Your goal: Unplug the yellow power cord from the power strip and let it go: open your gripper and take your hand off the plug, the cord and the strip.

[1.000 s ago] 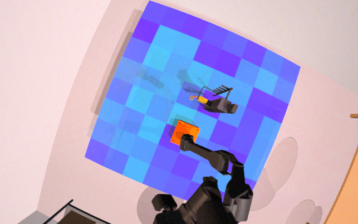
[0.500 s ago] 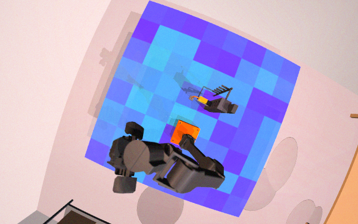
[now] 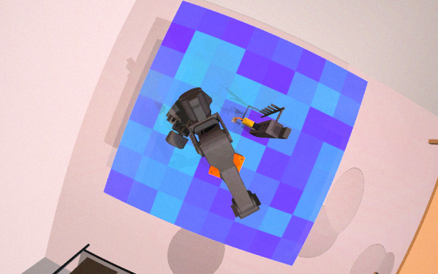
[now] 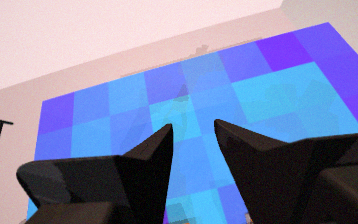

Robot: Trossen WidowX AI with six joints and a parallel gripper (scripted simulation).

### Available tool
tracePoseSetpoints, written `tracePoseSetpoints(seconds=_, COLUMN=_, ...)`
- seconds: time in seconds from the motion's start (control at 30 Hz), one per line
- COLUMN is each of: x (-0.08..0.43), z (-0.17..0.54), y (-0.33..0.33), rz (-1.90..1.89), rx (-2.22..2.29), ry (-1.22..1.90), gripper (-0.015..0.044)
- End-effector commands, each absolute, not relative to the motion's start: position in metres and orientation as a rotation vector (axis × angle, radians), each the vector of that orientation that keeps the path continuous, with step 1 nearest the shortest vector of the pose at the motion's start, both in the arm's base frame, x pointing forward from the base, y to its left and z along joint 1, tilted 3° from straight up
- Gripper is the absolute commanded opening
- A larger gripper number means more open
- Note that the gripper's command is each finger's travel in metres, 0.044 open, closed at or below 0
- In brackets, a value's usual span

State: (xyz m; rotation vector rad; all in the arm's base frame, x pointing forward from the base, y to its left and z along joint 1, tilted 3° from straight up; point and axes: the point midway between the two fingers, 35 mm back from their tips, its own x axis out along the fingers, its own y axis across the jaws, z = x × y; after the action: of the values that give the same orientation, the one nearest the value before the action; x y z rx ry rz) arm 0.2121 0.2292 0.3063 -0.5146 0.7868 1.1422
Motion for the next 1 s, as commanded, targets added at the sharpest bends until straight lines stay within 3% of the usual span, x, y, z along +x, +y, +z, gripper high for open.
tracePoseSetpoints(seconds=0.0, x=0.244, z=0.266, y=0.195, rz=1.049, rx=-0.646, ry=0.873, gripper=0.0160)
tracePoseSetpoints(seconds=0.2, x=0.278, z=0.204, y=0.118, rz=0.944, rx=-0.856, ry=1.054, gripper=0.0160)
tracePoseSetpoints(seconds=0.43, x=0.278, z=0.143, y=0.024, rz=0.947, rx=-1.033, ry=1.314, gripper=0.0160)
tracePoseSetpoints(seconds=0.97, x=0.274, z=0.139, y=0.006, rz=0.954, rx=-1.046, ry=1.340, gripper=0.0160)
